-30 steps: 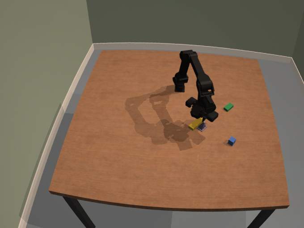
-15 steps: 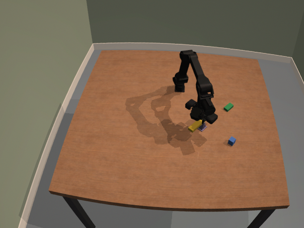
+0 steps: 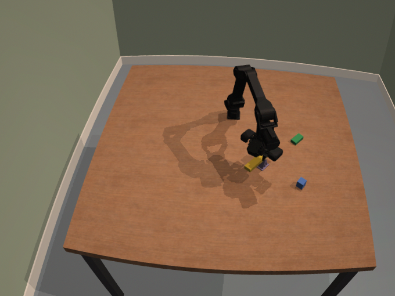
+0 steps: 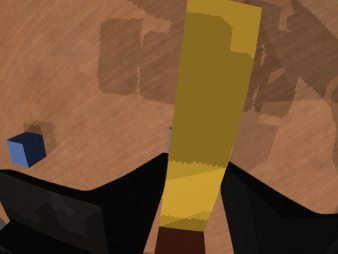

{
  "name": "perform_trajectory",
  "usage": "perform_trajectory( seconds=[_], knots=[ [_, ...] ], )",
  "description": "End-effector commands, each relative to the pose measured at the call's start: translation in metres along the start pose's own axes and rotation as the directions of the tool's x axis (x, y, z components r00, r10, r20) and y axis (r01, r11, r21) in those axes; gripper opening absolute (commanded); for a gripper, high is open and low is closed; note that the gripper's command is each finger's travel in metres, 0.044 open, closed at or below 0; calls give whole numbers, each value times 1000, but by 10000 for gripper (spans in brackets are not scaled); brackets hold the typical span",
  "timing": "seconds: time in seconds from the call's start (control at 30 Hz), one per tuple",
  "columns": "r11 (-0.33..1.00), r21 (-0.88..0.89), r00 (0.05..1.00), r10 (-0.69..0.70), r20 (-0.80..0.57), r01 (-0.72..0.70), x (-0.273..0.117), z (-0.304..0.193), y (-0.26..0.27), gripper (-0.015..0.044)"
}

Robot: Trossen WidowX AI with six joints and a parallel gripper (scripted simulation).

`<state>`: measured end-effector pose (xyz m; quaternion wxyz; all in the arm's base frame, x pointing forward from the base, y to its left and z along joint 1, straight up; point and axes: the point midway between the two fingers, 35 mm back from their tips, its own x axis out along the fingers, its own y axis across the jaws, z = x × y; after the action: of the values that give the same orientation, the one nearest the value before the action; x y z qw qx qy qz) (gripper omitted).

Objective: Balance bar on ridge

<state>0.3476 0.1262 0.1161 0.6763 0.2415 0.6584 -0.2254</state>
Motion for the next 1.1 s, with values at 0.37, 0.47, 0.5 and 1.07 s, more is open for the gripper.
perform_trajectory(
  seconds=[0.37,0.47,0.5,1.07],
  knots=[
    [1000,6,1000,1,3,-1,1,0,0,0],
    [1000,6,1000,1,3,-1,1,0,0,0],
    [1000,6,1000,1,3,-1,1,0,0,0],
    [1000,6,1000,1,3,-1,3,0,0,0]
  ],
)
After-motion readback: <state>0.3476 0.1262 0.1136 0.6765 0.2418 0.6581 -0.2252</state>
